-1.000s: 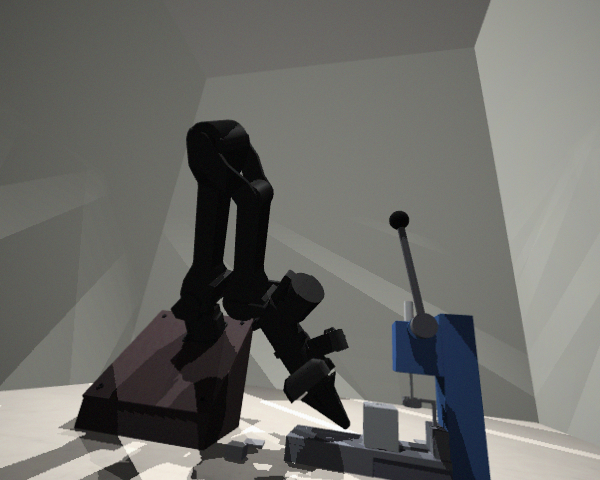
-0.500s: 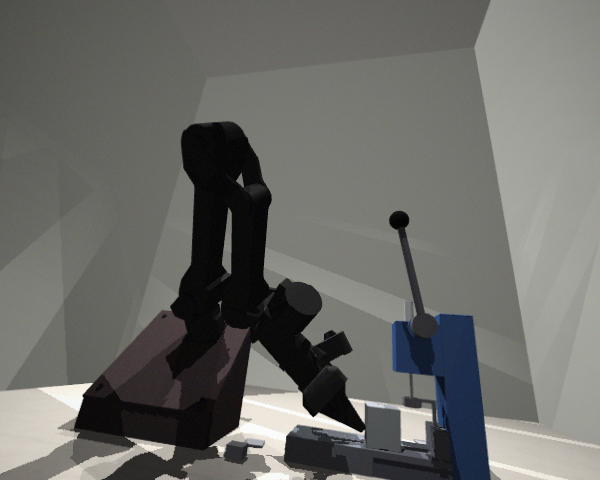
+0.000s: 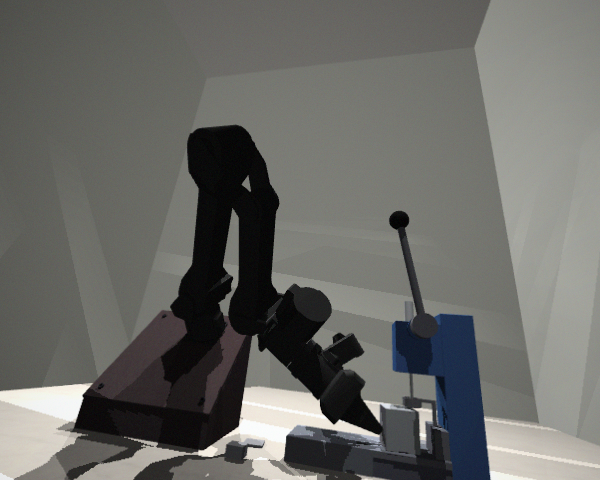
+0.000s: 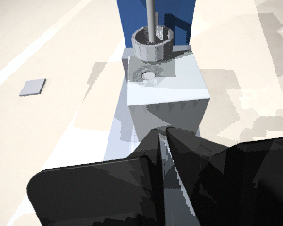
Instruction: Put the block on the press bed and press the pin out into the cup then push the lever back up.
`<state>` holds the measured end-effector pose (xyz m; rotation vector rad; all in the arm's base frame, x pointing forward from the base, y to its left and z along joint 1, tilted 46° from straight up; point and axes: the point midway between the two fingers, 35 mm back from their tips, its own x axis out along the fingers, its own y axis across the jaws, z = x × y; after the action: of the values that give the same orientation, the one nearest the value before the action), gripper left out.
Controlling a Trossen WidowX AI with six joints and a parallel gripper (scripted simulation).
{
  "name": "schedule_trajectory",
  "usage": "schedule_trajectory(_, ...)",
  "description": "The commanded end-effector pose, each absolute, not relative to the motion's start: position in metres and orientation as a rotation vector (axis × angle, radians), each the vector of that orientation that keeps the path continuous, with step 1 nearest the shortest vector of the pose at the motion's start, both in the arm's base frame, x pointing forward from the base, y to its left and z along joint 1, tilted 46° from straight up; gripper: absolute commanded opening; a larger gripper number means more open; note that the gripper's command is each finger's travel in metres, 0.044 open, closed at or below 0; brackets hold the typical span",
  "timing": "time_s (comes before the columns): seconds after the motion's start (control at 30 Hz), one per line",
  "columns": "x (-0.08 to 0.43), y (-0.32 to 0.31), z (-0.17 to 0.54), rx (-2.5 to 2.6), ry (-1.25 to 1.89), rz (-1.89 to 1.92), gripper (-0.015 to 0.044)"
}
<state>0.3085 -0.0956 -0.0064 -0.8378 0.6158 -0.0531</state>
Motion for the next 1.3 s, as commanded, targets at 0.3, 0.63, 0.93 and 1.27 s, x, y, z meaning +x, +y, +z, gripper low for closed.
schedule_trajectory(0.3, 0.329, -0.095, -0.006, -0.843, 0.557, -0.025, 0.003)
schedule_trajectory(0.63, 0.329, -0.091, -0.012, -0.836, 0.549, 0.0, 0.003)
schedule_trajectory(0.93, 0.311, -0.073, 0.008, -0.839, 0.535, 0.0, 0.003)
schedule_trajectory(1.27, 0.278, -0.051, 0.027, -0.838, 0.512, -0.009, 0.003)
